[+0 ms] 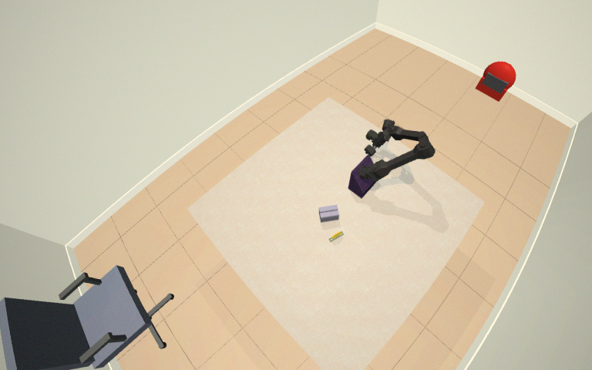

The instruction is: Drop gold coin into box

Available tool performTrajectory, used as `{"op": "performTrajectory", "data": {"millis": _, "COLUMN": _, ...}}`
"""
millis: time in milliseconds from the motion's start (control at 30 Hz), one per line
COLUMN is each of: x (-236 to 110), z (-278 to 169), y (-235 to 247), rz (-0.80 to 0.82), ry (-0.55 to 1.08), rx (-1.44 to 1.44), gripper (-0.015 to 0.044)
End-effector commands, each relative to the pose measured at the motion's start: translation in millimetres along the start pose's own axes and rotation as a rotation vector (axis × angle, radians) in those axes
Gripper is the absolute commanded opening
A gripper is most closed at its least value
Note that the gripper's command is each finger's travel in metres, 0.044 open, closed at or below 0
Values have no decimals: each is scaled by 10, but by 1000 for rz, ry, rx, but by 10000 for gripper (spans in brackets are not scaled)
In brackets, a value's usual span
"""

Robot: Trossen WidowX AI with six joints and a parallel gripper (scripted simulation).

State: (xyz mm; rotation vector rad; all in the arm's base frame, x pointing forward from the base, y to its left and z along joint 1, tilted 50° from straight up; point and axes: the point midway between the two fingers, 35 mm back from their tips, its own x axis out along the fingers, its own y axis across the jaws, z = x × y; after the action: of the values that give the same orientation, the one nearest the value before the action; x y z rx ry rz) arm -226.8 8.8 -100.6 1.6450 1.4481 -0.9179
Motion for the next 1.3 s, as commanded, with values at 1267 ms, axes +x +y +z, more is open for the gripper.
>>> {"op": "performTrajectory", "data": {"millis": 1267, "x": -1568, "z": 1751, "y": 3921, "rz": 60, "ry": -237, "rx": -828, "gripper": 161}}
